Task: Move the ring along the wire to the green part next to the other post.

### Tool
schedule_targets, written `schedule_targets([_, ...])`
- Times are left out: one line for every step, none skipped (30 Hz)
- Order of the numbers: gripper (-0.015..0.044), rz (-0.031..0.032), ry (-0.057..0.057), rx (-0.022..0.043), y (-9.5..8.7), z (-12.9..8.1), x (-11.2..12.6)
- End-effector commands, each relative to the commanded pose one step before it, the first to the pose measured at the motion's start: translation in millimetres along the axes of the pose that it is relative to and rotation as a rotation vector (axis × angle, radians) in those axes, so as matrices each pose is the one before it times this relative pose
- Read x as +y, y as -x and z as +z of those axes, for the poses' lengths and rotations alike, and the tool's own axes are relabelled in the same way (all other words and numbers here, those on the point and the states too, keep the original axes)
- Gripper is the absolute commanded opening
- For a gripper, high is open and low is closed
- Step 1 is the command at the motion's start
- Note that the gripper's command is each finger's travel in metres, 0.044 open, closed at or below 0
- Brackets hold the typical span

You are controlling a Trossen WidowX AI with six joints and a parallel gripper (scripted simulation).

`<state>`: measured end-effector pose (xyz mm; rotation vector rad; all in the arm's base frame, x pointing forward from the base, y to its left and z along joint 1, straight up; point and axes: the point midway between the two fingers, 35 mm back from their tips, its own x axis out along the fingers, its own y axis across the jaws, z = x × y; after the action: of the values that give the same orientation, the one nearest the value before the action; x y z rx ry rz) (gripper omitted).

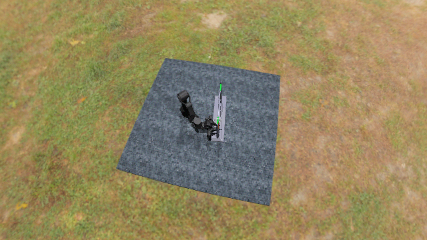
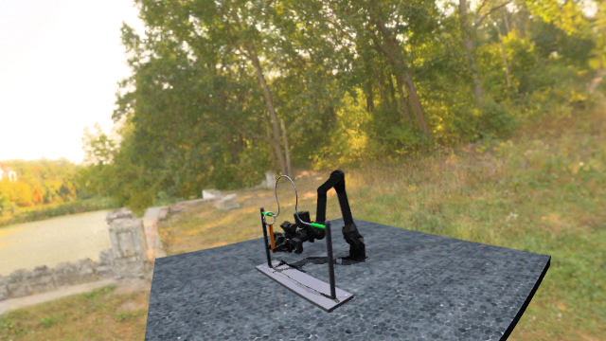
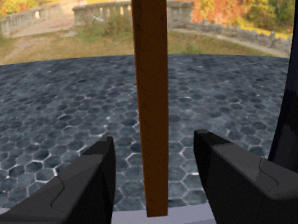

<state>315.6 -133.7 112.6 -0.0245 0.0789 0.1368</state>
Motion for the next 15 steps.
schedule_targets([0.016, -0.00335, -0.0038, -0.00293, -5.83, 0.74, -0.78])
schedule_targets([0.016, -0.00001, -0.0001, -0.00033, -1.61, 0.0, 0.14])
schedule_targets([0.016, -0.00001, -0.0001, -0.00034, -1.61, 0.0, 0.15])
schedule_targets([0.016, -0.00001, -0.0001, -0.00035, -1.62, 0.0, 0.16])
schedule_targets([0.016, -0.00001, -0.0001, -0.00037, -1.62, 0.0, 0.18])
schedule_targets([0.016, -0.00001, -0.0001, -0.00038, -1.62, -0.01, 0.19])
schedule_targets([0.016, -0.00001, -0.0001, -0.00039, -1.62, -0.01, 0.2])
schedule_targets([0.016, -0.00001, -0.0001, -0.00041, -1.63, -0.01, 0.22])
schedule_targets([0.016, -0.00001, -0.0001, -0.00042, -1.63, -0.02, 0.23])
schedule_targets([0.016, -0.00001, -0.0001, -0.00043, -1.63, -0.02, 0.24])
schedule_targets([0.016, -0.00001, -0.0001, -0.00036, -1.34, -0.02, 0.21])
schedule_targets([0.016, 0.0, -0.0001, -0.00022, -0.81, -0.01, 0.13])
schedule_targets([0.016, 0.0, 0.0, -0.00008, -0.27, 0.0, 0.04])
schedule_targets([0.016, 0.0, 0.0, 0.0, 0.0, 0.0, 0.0])
schedule_targets([0.016, 0.0, 0.0, 0.0, 0.0, 0.0, 0.0])
